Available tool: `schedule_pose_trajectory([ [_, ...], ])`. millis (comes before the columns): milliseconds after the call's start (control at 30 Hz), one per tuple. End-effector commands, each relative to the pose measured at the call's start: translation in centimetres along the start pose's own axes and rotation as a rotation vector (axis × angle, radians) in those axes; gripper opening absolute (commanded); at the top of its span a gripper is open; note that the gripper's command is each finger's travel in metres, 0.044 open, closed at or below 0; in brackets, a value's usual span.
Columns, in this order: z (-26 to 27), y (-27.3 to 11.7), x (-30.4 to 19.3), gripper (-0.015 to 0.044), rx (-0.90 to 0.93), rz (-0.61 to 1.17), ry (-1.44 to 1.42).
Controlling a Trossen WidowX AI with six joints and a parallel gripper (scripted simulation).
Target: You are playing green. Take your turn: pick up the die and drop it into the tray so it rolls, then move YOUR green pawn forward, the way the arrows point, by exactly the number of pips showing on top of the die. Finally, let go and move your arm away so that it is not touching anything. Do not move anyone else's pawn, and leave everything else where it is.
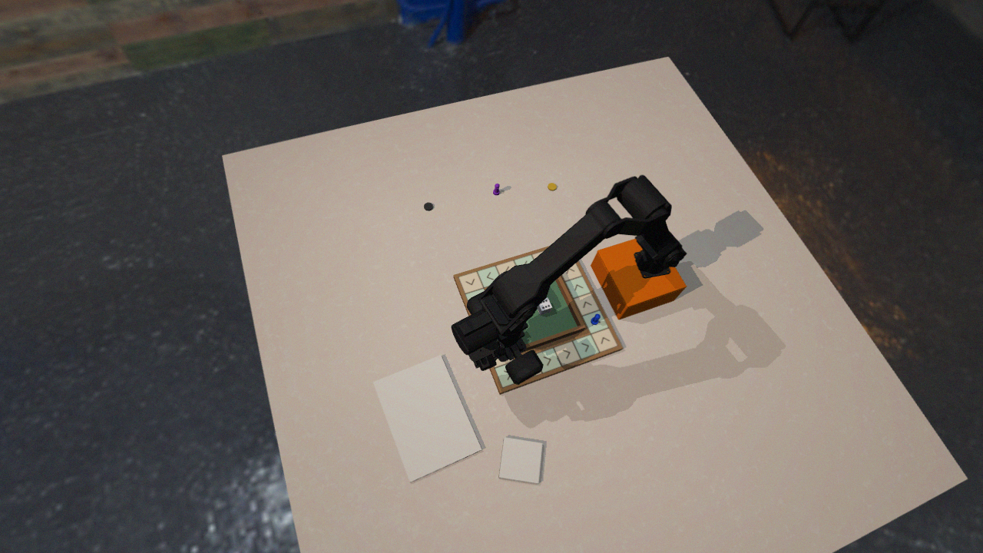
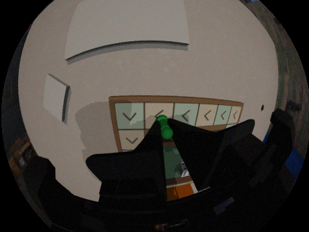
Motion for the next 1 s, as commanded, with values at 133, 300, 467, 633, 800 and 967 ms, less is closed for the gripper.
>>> schedule_pose_trajectory([
  [133, -0.1, 1.4, -0.5, 0.0000, -0.008, 0.020, 0.005],
  [300, -0.1, 2.0, -0.5, 0.0000, -0.008, 0.020, 0.005],
  [467, -0.1, 2.8, -0.5, 0.0000, -0.008, 0.020, 0.005],
  [633, 0.0, 2.4, -0.2, 0.0079, -0.002, 0.009, 0.000],
  [800, 0.0, 2.4, -0.2, 0.0210, -0.002, 0.009, 0.000],
  [967, 0.1, -1.4, 0.0, 0.0341, -0.007, 0.017, 0.004],
])
Point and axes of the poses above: the point midway between the two fingers, 35 mm back from their tips, its own y axis out along the fingers, its own z axis across the jaws, x = y × z, the point moved 6 cm from there along -y, back along the fingers, and after that the axes turned 14 degrees about y, right-handed, at the moved point
